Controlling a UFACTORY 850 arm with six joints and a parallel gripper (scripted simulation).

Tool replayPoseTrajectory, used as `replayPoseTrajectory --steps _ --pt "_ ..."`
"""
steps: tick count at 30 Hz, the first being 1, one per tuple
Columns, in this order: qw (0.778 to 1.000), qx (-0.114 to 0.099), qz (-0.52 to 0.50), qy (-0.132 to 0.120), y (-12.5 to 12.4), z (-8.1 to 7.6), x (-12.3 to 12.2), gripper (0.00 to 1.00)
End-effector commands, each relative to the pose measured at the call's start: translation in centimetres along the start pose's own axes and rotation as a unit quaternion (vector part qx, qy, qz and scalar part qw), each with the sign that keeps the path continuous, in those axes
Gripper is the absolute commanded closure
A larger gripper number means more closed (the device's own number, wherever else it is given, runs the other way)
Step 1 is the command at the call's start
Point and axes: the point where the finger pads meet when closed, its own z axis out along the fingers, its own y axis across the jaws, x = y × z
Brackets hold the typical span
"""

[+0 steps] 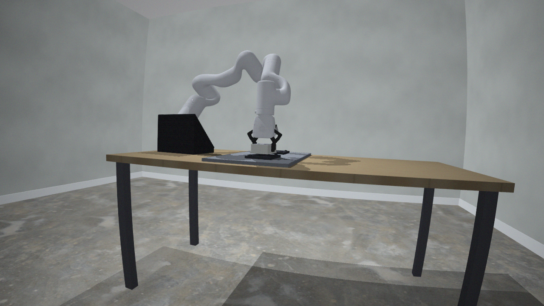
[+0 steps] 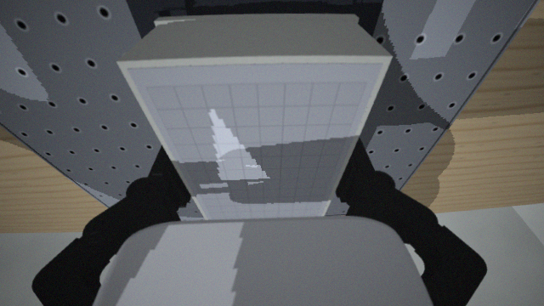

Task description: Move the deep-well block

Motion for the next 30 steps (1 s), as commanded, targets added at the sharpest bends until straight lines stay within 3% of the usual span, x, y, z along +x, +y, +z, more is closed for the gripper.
replayPoseTrajectory --steps 1,30 --pt "1.000 -0.001 0.000 0.000 0.09 -0.02 -0.02 1.00" --pt "1.000 -0.001 0.000 0.000 0.09 0.40 -0.01 1.00"
